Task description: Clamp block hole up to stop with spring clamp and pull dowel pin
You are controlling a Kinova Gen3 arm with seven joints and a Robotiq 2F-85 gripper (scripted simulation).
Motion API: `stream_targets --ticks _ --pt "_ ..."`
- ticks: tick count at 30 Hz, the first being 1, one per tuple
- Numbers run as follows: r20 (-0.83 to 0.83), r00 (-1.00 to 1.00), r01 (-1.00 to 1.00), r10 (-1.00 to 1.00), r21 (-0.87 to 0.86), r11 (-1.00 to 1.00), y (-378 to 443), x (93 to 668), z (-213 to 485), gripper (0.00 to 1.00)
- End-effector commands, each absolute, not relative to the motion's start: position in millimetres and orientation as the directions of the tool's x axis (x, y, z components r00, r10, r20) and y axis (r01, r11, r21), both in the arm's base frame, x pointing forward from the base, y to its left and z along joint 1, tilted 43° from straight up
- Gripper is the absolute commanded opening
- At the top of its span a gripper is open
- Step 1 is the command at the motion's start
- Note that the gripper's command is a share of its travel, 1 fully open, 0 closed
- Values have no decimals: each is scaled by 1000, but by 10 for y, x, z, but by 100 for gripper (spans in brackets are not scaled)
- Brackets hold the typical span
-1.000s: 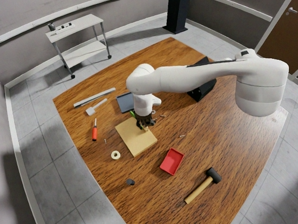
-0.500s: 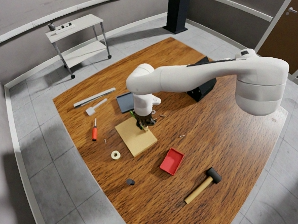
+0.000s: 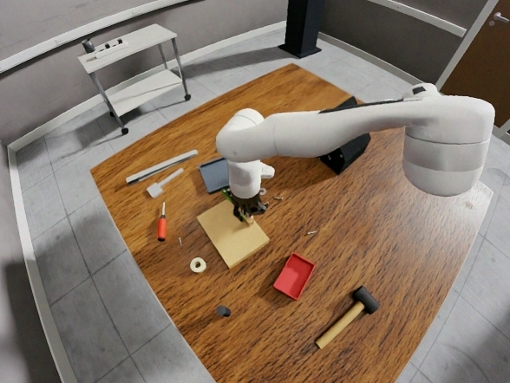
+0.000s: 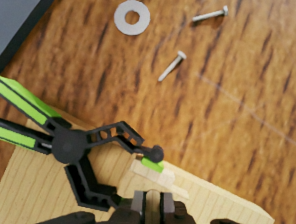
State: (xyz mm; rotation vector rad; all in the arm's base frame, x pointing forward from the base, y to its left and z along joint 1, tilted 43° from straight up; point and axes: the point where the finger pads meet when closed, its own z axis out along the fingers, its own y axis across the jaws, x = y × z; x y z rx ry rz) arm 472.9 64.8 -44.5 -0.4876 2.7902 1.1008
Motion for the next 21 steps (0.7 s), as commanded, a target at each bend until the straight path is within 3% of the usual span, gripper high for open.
stream_targets --ticks 1,21 --pt "-221 -938 -345 -266 643 684 639 4735 -439 10" --pt "-261 -914 -404 -309 627 666 639 4735 -439 10"
